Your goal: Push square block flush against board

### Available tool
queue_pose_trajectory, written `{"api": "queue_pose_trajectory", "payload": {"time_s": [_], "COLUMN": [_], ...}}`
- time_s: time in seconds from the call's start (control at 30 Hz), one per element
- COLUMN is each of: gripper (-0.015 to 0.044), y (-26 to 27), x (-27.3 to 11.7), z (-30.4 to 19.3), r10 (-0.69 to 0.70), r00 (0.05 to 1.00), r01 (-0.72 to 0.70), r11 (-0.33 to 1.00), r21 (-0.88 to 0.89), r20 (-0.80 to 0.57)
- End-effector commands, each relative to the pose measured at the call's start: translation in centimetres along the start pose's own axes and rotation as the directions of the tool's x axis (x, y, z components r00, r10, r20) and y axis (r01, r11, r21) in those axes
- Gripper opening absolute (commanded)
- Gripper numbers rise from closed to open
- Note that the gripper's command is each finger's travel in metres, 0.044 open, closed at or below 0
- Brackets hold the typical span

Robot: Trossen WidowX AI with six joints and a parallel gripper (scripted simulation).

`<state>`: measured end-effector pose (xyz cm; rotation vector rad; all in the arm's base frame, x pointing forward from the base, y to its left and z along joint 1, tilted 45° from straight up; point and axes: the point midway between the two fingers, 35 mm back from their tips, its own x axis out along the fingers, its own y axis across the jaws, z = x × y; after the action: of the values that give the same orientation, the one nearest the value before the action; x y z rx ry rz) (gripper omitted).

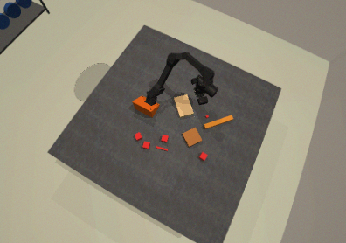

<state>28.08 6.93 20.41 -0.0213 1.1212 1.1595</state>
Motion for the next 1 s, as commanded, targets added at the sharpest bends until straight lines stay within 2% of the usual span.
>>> {"api": "queue_pose_trajectory", "payload": {"time_s": [0.0, 0.83, 0.97], "gripper": [0.0, 0.0, 0.0], "y": [-0.1, -0.1, -2.2], "x": [0.0, 0.0, 0.0], "z": [-0.1, -0.1, 0.3], "r10": [0.005, 0.005, 0.002], "r00": [1.0, 1.0, 1.0], "r01": [-0.005, -0.005, -0.001], "r11": [1.0, 1.0, 0.996], "r21": [0.0, 0.0, 0.088], "r20": [-0.01, -0.01, -0.005]}}
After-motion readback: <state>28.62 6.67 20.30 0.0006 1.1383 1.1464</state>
